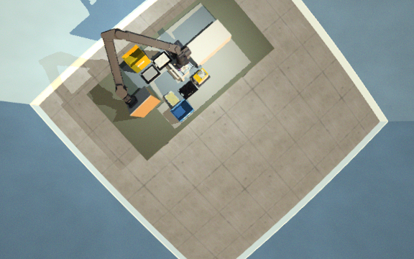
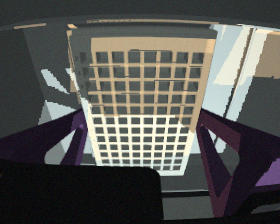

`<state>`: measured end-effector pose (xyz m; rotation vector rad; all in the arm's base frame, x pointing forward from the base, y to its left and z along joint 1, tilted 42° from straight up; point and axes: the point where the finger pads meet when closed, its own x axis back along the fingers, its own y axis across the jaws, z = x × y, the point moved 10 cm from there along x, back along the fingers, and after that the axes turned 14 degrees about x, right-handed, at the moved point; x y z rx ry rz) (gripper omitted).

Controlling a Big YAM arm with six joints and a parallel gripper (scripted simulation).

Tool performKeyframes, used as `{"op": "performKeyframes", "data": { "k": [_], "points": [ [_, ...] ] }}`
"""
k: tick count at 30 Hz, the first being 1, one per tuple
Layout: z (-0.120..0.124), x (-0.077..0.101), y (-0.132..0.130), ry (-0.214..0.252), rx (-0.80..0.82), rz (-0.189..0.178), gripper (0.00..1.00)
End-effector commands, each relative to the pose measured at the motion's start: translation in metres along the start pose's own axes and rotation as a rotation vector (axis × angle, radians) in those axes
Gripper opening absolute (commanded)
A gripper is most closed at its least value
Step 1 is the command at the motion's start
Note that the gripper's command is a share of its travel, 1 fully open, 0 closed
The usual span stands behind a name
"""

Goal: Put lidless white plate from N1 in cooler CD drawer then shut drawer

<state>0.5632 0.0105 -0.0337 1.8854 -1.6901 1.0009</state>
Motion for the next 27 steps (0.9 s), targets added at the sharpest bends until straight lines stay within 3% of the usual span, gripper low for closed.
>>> {"op": "performKeyframes", "data": {
  "k": [1,27],
  "points": [
    [-0.0005,-0.0062,0.002,-0.005,-0.004,0.001,0.0],
    [-0.0004,-0.0012,0.0012,-0.001,0.0,0.012,0.0]
  ]
}}
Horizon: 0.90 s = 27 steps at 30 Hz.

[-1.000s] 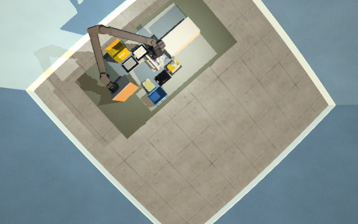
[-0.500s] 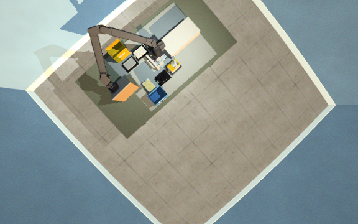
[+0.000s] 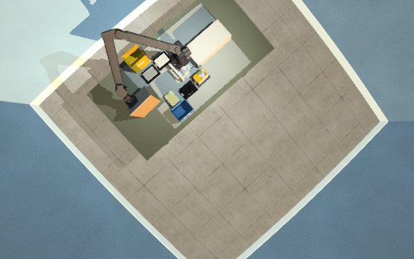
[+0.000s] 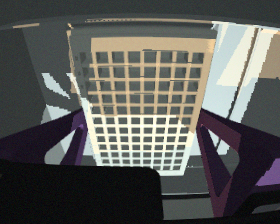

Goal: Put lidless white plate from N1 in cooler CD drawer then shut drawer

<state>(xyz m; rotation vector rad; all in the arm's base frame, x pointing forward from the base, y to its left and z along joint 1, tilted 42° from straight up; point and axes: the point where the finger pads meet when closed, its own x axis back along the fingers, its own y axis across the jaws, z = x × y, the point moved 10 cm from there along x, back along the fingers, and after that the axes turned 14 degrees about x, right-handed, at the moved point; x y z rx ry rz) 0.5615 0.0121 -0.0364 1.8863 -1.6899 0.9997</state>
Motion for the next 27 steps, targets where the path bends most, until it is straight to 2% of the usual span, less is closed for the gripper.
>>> {"op": "performKeyframes", "data": {
  "k": [1,27],
  "points": [
    [-0.0007,0.002,-0.0006,0.0,0.001,0.013,0.0],
    [-0.0021,0.004,-0.0012,0.001,0.004,0.017,0.0]
  ]
}}
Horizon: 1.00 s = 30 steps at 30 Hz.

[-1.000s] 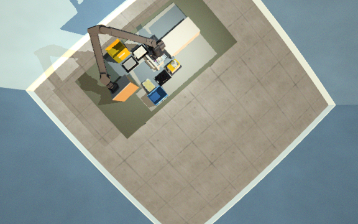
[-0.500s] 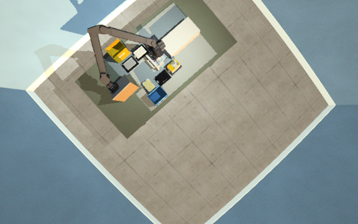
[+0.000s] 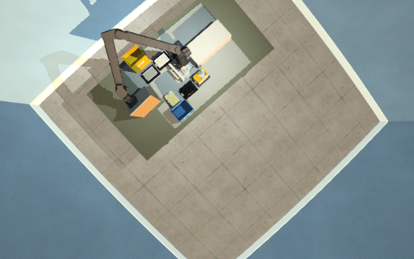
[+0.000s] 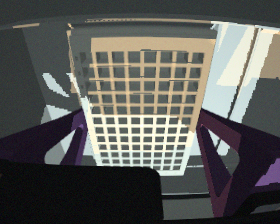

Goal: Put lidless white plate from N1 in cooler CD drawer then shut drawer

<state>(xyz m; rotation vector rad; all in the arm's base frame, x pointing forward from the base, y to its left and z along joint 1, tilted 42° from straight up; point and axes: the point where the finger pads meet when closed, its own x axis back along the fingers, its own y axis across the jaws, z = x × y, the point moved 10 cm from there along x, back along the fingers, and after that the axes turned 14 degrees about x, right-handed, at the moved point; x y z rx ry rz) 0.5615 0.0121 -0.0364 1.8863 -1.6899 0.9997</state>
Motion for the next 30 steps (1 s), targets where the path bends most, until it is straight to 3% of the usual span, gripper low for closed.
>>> {"op": "performKeyframes", "data": {
  "k": [1,30],
  "points": [
    [-0.0021,0.0041,-0.0013,0.001,0.004,0.017,0.0],
    [-0.0039,0.0064,-0.0017,0.002,0.006,0.019,0.0]
  ]
}}
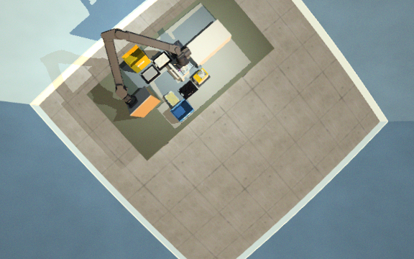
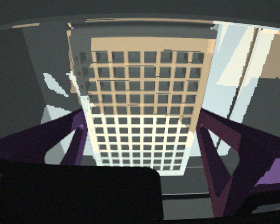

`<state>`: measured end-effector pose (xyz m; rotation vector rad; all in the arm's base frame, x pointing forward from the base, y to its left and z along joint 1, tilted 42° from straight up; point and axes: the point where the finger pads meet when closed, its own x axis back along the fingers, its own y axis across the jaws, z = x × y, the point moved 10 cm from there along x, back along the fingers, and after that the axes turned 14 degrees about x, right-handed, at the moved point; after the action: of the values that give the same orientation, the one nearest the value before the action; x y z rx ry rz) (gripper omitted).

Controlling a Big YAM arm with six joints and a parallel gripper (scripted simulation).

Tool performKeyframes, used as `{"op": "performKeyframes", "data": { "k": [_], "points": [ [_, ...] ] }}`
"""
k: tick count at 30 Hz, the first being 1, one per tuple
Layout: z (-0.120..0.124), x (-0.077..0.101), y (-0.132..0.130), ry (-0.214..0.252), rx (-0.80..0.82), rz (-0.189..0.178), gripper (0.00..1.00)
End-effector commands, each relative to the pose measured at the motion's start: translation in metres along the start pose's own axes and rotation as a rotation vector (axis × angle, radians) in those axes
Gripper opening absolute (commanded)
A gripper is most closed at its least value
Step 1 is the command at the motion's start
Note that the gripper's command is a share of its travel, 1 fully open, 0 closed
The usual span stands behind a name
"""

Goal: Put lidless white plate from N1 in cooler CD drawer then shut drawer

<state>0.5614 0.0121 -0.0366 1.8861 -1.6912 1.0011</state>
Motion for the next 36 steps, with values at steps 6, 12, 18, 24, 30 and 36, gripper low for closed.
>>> {"op": "performKeyframes", "data": {
  "k": [6,12,18,24,30,36],
  "points": [
    [-0.0049,0.0073,-0.0026,0.003,0.008,0.02,0.0],
    [-0.0052,0.0076,-0.0028,0.004,0.009,0.021,0.0],
    [-0.0057,0.0081,-0.003,0.004,0.01,0.022,0.0],
    [-0.006,0.0085,-0.0031,0.004,0.011,0.023,0.0],
    [-0.0062,0.0087,-0.0032,0.004,0.011,0.023,0.0],
    [-0.0066,0.009,-0.0033,0.005,0.012,0.024,0.0]
  ]
}}
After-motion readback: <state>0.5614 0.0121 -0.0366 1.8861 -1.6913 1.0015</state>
